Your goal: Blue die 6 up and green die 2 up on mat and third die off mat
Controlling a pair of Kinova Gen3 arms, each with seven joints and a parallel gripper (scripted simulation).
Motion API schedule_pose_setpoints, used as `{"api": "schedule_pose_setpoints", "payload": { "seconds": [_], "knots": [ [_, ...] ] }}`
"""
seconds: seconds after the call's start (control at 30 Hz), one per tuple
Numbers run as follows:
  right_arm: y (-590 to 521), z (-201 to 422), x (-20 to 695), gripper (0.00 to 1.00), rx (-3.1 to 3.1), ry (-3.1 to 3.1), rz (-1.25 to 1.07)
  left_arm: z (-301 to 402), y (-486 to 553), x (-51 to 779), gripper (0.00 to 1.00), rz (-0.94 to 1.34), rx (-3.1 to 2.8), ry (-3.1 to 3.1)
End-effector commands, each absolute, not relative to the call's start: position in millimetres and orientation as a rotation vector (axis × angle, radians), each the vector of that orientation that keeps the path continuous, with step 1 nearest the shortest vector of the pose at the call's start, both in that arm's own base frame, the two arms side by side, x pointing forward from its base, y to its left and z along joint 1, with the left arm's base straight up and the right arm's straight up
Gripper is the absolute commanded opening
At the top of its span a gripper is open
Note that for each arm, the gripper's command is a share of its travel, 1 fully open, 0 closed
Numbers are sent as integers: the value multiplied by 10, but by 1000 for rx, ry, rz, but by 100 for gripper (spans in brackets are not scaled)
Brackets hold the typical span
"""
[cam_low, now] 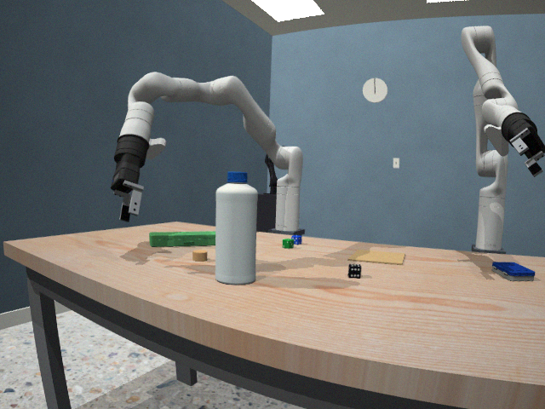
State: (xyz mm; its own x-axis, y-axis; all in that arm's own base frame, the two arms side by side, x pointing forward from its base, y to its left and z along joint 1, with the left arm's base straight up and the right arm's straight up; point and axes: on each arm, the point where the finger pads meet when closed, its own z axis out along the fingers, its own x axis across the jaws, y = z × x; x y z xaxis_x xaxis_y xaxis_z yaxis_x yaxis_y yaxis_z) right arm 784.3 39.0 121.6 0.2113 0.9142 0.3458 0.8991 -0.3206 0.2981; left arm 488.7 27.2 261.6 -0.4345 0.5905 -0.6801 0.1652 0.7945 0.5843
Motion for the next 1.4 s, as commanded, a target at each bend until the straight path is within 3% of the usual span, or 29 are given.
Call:
{"api": "schedule_pose_setpoints", "payload": {
  "seconds": [0.0,0.47,1.37],
  "knots": [
    [524,1278,7771,100,2426,1808,714,2548,458,4901,100,576,569,2028],
    [1134,1387,7123,100,2531,1773,579,2359,1083,4856,100,669,551,2146],
    [1877,1604,5079,100,2740,1554,253,2077,2101,4551,100,777,509,2360]
  ]
}}
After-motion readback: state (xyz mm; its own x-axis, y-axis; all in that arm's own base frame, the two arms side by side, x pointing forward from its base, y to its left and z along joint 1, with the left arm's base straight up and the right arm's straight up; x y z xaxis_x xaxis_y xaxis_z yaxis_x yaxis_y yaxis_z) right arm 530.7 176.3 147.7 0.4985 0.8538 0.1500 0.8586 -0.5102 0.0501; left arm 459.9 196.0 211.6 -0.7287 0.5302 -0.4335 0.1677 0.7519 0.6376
